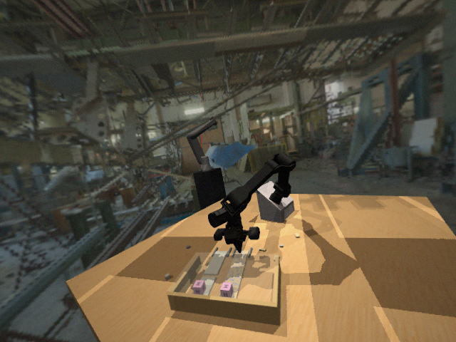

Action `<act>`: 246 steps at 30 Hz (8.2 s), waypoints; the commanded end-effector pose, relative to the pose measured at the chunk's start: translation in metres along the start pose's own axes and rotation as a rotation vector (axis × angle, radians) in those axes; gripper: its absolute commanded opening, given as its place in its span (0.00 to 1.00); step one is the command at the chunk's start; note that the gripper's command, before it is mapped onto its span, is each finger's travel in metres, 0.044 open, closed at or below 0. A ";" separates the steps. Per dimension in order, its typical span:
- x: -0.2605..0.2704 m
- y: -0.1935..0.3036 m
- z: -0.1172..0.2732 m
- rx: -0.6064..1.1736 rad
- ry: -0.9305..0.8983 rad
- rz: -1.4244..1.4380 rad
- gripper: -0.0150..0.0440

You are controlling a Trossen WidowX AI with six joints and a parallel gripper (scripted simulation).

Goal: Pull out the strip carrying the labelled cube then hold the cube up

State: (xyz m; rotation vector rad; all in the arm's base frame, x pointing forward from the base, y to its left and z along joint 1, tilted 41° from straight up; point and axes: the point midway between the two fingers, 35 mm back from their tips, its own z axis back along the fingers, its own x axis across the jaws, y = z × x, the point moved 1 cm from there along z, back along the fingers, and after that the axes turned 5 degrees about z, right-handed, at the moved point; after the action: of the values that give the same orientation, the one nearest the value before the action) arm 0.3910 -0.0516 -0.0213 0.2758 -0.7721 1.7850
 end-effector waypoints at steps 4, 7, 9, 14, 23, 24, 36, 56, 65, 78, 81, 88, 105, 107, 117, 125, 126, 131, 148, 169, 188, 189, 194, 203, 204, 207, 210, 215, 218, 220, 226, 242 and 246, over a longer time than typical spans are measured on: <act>0.002 0.001 -0.010 -0.003 -0.006 -0.005 0.25; 0.002 0.001 -0.010 -0.003 -0.006 -0.005 0.25; 0.002 0.001 -0.010 -0.003 -0.006 -0.005 0.25; 0.002 0.001 -0.010 -0.003 -0.006 -0.005 0.25; 0.002 0.001 -0.010 -0.003 -0.006 -0.005 0.25; 0.002 0.001 -0.010 -0.003 -0.006 -0.005 0.25; 0.002 0.001 -0.011 -0.003 -0.006 -0.005 0.25; 0.002 0.006 -0.013 -0.003 -0.006 -0.005 0.25; 0.003 0.020 -0.013 -0.002 -0.006 -0.006 0.25; 0.005 0.040 -0.014 -0.001 -0.007 -0.007 0.25; 0.006 0.044 -0.014 -0.001 -0.007 -0.007 0.25; 0.007 0.056 -0.015 0.000 -0.007 -0.007 0.25; 0.010 0.082 -0.016 0.001 -0.007 -0.009 0.25; 0.010 0.085 -0.016 0.002 -0.007 -0.009 0.25; 0.012 0.100 -0.016 0.002 -0.007 -0.009 0.25; 0.014 0.113 -0.016 0.003 -0.007 -0.010 0.25; 0.014 0.114 -0.016 0.003 -0.007 -0.010 0.25; 0.015 0.122 -0.016 0.003 -0.007 -0.010 0.25; 0.018 0.148 -0.016 0.005 -0.006 -0.011 0.25; 0.022 0.180 -0.016 0.007 -0.006 -0.012 0.25; 0.019 0.180 -0.010 -0.012 0.004 -0.005 0.25; 0.018 0.180 -0.004 -0.008 0.004 -0.006 0.25; 0.018 0.179 0.030 0.008 -0.004 -0.012 0.25; 0.017 0.153 0.028 0.006 -0.004 -0.049 0.52; 0.017 0.149 0.028 0.006 -0.004 -0.049 0.57; 0.017 0.139 0.028 0.006 -0.004 -0.049 0.70; 0.016 0.129 0.029 0.005 -0.004 -0.048 0.83; 0.014 0.113 0.031 0.004 -0.004 -0.048 1.00; 0.013 0.102 0.032 0.004 -0.005 -0.047 1.00; 0.012 0.095 0.033 0.003 -0.005 -0.047 1.00; 0.011 0.078 0.034 0.003 -0.004 -0.046 1.00; 0.005 0.030 0.040 0.000 -0.004 -0.045 1.00; 0.004 0.018 0.042 0.000 -0.004 -0.044 1.00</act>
State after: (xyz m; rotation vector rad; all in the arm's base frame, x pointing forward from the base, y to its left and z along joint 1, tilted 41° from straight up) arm 0.3538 -0.0776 0.0001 0.2996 -0.7566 1.7459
